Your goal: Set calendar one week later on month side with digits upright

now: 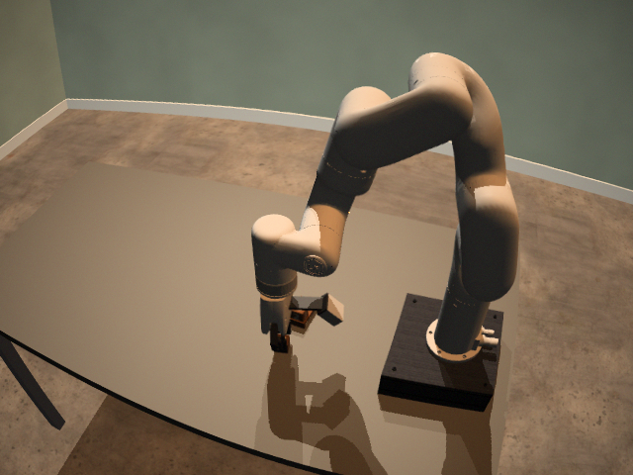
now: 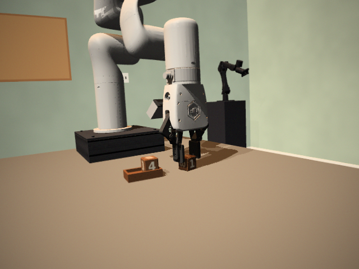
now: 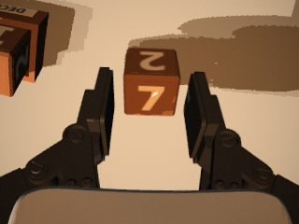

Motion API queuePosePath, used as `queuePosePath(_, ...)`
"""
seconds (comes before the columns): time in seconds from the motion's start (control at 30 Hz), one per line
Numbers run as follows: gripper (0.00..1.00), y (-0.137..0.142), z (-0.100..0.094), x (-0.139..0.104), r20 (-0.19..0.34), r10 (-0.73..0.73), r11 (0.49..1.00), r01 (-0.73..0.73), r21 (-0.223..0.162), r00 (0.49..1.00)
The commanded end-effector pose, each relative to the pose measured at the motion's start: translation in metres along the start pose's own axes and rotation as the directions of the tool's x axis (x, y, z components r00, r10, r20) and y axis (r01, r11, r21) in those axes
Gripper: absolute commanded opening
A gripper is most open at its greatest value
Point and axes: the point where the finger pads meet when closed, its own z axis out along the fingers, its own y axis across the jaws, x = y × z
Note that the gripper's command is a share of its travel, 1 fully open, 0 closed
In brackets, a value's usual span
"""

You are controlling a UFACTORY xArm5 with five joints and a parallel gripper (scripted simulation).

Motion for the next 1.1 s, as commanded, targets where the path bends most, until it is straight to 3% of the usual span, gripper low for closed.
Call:
queuePosePath(0.0,0.47,0.000,-0.020,-0.001,0.003,0.000,1.000,0.000,0.000,1.000)
queuePosePath(0.37,0.47,0.000,-0.063,-0.001,0.003,0.000,1.000,0.000,0.000,1.000)
queuePosePath(0.6,0.47,0.000,-0.071,-0.001,0.003,0.000,1.000,0.000,0.000,1.000)
queuePosePath(0.63,1.00,0.000,-0.071,-0.001,0.003,0.000,1.000,0.000,0.000,1.000)
queuePosePath(1.07,1.00,0.000,-0.071,-0.001,0.003,0.000,1.000,0.000,0.000,1.000)
